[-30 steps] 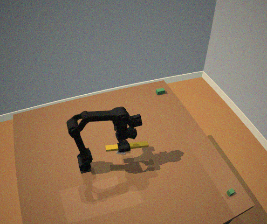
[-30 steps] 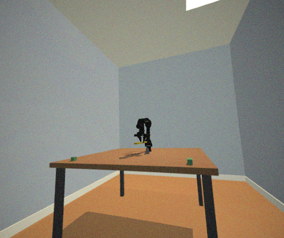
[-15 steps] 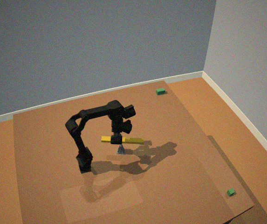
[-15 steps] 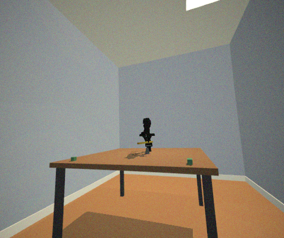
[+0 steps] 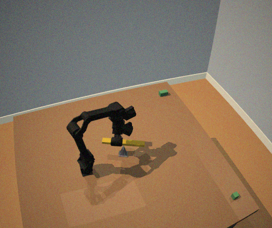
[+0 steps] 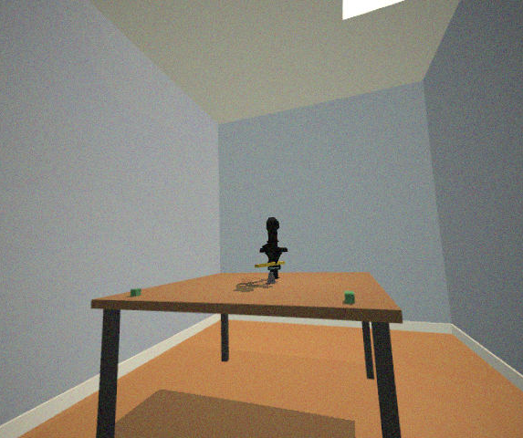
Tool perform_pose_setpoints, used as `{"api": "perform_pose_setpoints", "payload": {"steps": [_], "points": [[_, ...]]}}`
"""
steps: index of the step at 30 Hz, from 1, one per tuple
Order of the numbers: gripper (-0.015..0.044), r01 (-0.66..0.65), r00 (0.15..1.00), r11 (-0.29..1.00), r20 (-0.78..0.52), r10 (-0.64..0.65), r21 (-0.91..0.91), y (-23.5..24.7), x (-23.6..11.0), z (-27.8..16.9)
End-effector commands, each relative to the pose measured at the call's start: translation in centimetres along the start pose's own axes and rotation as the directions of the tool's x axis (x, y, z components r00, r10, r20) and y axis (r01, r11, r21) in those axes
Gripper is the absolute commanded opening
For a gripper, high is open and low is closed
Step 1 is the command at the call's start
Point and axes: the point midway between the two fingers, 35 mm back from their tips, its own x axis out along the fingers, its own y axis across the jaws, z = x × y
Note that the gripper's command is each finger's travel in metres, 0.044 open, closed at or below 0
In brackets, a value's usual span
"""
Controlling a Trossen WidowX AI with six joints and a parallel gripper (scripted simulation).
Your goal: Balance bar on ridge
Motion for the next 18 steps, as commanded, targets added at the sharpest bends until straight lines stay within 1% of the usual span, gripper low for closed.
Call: {"api": "perform_pose_setpoints", "payload": {"steps": [1,18], "points": [[0.0000,-0.004,1.000,1.000,-0.002,0.004,0.006,0.1,0.6,0.0],[0.0000,-0.004,1.000,1.000,-0.002,0.004,0.007,0.1,3.2,0.0]]}}
